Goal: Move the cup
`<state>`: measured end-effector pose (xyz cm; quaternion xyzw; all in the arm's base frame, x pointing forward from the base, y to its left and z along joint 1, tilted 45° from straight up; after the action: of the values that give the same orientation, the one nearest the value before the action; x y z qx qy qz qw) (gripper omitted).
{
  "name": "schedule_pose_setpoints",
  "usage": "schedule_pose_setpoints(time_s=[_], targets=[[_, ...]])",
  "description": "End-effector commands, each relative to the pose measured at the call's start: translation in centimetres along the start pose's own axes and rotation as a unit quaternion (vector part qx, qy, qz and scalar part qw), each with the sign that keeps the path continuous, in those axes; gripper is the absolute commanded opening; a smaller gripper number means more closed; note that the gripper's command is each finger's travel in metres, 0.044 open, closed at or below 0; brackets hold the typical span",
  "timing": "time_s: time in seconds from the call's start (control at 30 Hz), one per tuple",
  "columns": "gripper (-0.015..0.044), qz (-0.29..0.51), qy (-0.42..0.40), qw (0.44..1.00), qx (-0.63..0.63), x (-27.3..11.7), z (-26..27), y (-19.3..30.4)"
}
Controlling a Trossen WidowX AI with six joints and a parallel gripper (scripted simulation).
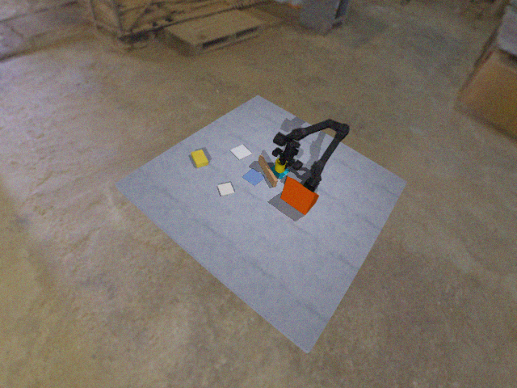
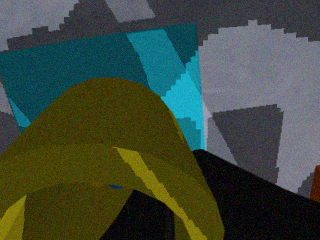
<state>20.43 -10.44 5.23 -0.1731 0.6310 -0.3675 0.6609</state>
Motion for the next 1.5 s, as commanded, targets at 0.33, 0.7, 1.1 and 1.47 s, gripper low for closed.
schedule_pose_setpoints(time_s=[0.33,0.7,1.1,1.47], targets=[[0.0147,0.0,0.0,1.0,0.001,0.0,0.0,0.0],[0.0147,0.001,0.0,1.0,0.001,-0.8,0.1,0.1],[0.0147,0.001,0.0,1.0,-0.001,-2.1,0.1,0.2],[0.0147,0.001,0.001,1.0,-0.002,-3.4,0.0,0.2]])
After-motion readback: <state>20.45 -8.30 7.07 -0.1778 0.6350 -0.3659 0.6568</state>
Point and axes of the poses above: the point midway between the two fingers, 35 mm back from their tips, its own x axis out along the fingers, its own z axis across the jaws, y = z × x, the point moved 1 cm from there along -x, back along the fingers, and after that the axes turned 10 degrees about x, right-handed, at the moved point
